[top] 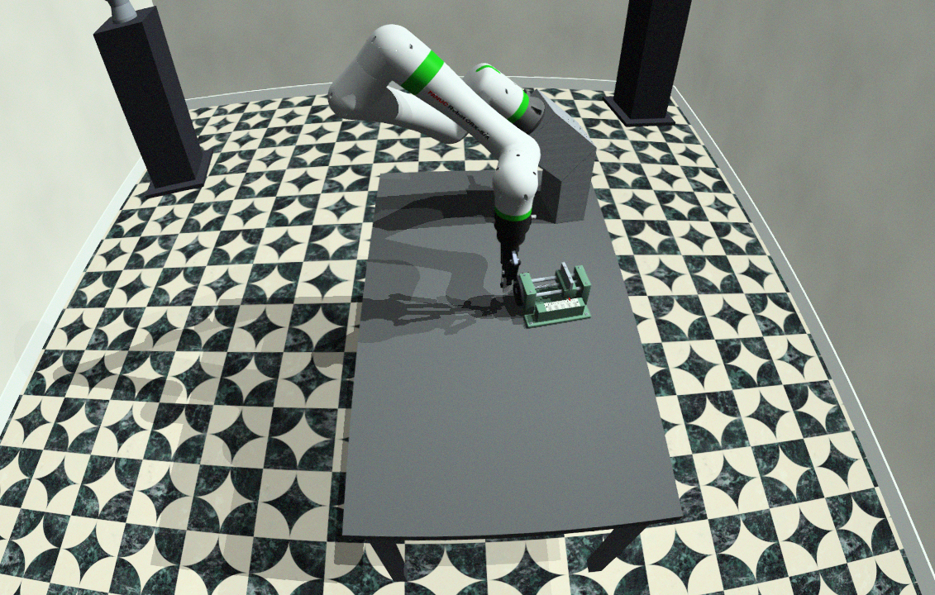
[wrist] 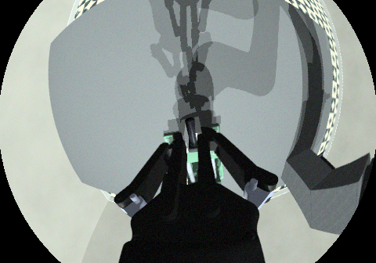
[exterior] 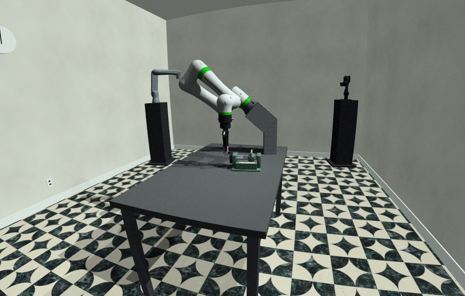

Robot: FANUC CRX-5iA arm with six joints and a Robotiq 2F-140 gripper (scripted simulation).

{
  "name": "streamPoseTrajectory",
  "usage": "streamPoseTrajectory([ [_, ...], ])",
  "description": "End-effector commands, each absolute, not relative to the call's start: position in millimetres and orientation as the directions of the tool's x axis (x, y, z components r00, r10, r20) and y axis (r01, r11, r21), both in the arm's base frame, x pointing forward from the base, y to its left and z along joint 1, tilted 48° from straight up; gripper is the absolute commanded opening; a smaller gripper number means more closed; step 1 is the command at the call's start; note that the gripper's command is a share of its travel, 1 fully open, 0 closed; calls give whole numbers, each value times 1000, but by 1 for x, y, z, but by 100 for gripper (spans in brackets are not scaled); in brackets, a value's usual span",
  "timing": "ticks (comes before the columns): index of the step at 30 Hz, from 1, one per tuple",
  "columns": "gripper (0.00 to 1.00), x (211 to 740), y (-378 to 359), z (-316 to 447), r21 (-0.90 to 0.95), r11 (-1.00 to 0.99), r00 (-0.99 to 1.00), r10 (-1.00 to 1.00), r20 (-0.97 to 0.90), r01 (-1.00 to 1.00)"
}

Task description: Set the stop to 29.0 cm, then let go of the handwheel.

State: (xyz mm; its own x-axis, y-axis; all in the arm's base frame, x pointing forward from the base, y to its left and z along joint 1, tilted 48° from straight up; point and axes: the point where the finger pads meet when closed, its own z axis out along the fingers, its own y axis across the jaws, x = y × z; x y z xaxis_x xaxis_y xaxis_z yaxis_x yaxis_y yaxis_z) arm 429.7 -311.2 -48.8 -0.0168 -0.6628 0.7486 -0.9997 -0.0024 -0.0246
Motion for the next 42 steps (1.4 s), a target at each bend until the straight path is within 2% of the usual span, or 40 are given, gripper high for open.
streamPoseTrajectory([
  [1, 4, 424, -311, -49, -24, -2, -17, -663, 749, -1000],
  [42, 4, 399, -330, -66, -24, -2, -17, -663, 749, -1000],
])
